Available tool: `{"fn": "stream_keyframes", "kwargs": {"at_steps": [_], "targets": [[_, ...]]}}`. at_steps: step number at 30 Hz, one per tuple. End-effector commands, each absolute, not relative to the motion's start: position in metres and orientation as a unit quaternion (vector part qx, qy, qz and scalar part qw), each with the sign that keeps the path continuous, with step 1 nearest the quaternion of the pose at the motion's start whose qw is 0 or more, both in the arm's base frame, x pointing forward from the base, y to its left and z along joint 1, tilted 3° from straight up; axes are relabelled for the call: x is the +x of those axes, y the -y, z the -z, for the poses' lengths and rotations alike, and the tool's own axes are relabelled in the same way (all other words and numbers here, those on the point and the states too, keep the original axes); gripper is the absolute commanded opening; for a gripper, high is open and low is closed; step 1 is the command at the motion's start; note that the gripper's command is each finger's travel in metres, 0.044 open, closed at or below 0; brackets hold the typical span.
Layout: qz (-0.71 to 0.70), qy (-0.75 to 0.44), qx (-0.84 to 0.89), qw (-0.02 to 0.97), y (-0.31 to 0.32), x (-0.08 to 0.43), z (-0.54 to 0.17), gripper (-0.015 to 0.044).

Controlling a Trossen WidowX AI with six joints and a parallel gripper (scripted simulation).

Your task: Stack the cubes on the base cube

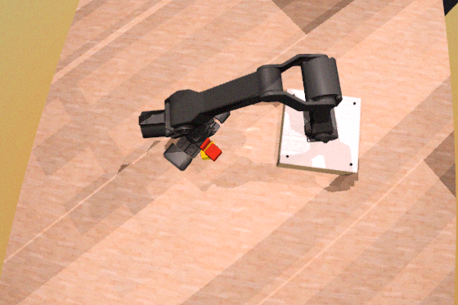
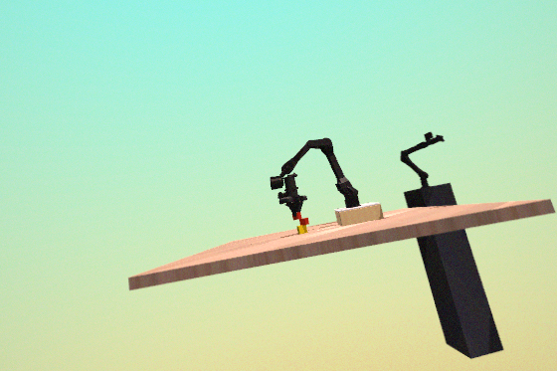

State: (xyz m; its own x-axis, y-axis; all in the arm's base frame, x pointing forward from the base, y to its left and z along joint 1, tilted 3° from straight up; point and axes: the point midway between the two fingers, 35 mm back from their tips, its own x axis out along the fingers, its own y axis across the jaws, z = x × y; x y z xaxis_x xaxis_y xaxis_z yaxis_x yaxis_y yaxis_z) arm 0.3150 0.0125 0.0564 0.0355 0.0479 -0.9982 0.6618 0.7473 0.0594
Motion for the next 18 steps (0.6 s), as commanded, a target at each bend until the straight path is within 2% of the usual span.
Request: {"fn": "stream_keyframes", "kwargs": {"at_steps": [1,18], "targets": [[0.23,-0.652,0.273,0.668,-0.013,0.316,-0.056,0.0105],[0.228,-0.653,0.271,0.669,-0.014,0.319,-0.028,0.0105]]}}
